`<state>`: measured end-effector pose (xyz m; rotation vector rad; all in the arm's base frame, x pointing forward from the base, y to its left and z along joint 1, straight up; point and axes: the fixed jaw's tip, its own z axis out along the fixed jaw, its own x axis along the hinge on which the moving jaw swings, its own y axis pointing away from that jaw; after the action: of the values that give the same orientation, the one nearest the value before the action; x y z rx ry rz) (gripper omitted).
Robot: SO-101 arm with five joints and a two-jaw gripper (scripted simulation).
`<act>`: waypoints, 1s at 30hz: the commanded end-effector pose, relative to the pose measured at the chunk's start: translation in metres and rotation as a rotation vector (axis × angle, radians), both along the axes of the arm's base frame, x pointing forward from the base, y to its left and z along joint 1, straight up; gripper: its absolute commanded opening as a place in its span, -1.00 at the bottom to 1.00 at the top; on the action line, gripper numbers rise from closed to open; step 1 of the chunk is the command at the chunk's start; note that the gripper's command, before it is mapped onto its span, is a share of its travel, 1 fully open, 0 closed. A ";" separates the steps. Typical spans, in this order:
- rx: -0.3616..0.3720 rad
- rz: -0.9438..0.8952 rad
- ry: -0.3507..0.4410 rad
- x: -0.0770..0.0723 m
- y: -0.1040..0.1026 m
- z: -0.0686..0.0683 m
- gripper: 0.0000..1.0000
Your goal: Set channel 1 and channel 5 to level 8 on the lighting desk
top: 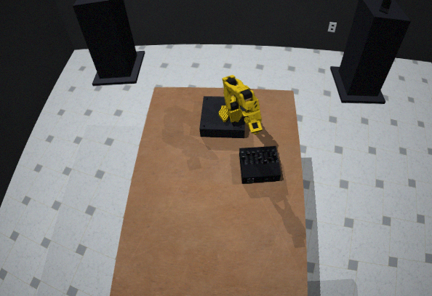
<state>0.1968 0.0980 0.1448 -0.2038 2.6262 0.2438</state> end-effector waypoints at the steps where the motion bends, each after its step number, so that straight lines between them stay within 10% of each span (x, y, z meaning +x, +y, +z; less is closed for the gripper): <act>1: 0.001 -0.021 0.016 0.001 -0.002 -0.001 -1.00; 30: 0.008 -0.002 0.023 -0.002 0.005 -0.058 -1.00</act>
<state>0.1959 0.1007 0.0884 -0.1966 2.6765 0.2349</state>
